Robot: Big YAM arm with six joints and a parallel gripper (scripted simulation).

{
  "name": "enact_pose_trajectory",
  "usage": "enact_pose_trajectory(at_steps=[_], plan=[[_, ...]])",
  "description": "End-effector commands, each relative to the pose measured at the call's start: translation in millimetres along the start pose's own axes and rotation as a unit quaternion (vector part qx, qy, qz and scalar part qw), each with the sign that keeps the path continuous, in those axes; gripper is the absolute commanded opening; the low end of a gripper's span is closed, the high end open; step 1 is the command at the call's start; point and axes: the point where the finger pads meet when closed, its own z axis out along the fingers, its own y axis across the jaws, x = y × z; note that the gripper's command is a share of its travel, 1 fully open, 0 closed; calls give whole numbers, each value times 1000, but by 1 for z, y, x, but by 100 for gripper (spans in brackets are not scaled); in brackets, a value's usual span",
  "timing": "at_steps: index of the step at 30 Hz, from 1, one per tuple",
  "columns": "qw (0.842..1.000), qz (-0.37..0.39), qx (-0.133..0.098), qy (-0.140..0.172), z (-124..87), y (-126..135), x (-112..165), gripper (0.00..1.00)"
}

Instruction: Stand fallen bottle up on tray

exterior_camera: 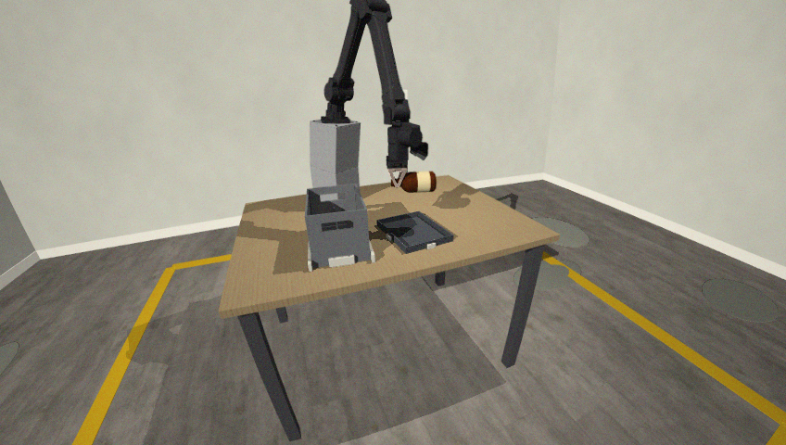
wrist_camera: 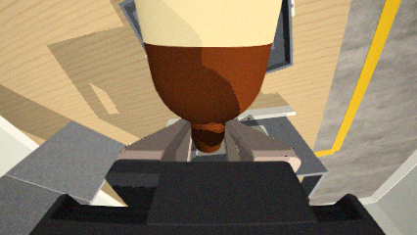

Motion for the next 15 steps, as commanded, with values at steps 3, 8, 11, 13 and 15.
enact_pose_trajectory(at_steps=[3, 8, 11, 13, 15], plan=[[999, -51, 13, -10, -16, -12, -3, 0], [997, -81, 13, -10, -16, -12, -3, 0], [996, -88, 13, -10, -16, -12, -3, 0], [996, -90, 13, -10, -16, -12, -3, 0], [996, -92, 13, -10, -16, -12, -3, 0]])
